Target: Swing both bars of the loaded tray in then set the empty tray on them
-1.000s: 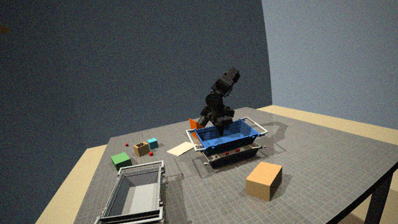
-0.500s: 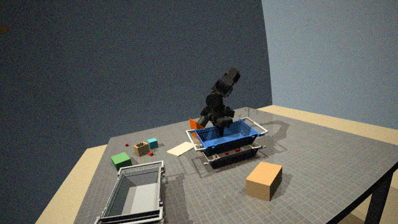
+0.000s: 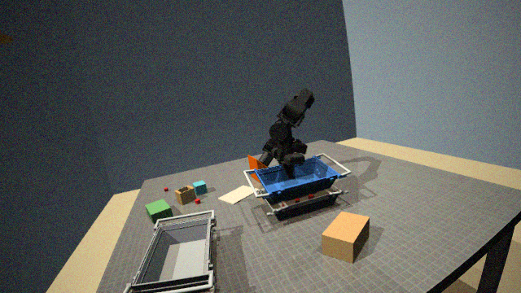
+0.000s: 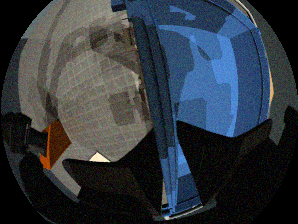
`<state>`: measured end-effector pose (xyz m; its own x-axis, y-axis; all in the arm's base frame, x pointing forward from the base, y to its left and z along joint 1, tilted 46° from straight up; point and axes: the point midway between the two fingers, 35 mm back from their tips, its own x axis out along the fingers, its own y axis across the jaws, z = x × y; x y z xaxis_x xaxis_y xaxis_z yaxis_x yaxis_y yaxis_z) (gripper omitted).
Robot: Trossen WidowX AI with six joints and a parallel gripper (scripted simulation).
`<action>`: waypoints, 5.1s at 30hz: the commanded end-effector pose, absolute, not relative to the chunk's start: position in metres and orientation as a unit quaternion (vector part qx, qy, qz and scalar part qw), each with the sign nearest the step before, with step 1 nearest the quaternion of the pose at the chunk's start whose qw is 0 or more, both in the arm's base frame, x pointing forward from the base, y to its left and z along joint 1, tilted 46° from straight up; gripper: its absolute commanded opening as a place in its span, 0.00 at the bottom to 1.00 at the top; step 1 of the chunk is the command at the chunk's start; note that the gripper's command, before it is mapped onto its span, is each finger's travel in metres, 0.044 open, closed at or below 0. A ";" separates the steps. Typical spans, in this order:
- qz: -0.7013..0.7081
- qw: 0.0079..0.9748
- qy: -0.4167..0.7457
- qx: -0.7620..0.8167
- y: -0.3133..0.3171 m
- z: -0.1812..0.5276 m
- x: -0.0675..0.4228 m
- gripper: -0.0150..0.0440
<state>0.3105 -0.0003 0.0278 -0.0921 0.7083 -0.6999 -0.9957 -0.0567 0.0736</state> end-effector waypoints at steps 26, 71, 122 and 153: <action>0.683 0.624 0.285 -0.252 0.001 0.027 0.310 0.25; 0.691 0.615 0.287 -0.249 0.013 0.023 0.303 0.25; 0.691 0.615 0.287 -0.249 0.013 0.023 0.303 0.78; 0.676 0.626 0.291 -0.258 -0.045 0.080 0.316 1.00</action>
<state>0.3154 -0.0339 0.0693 -0.0876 0.7015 -0.7073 -0.9960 -0.0483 0.0755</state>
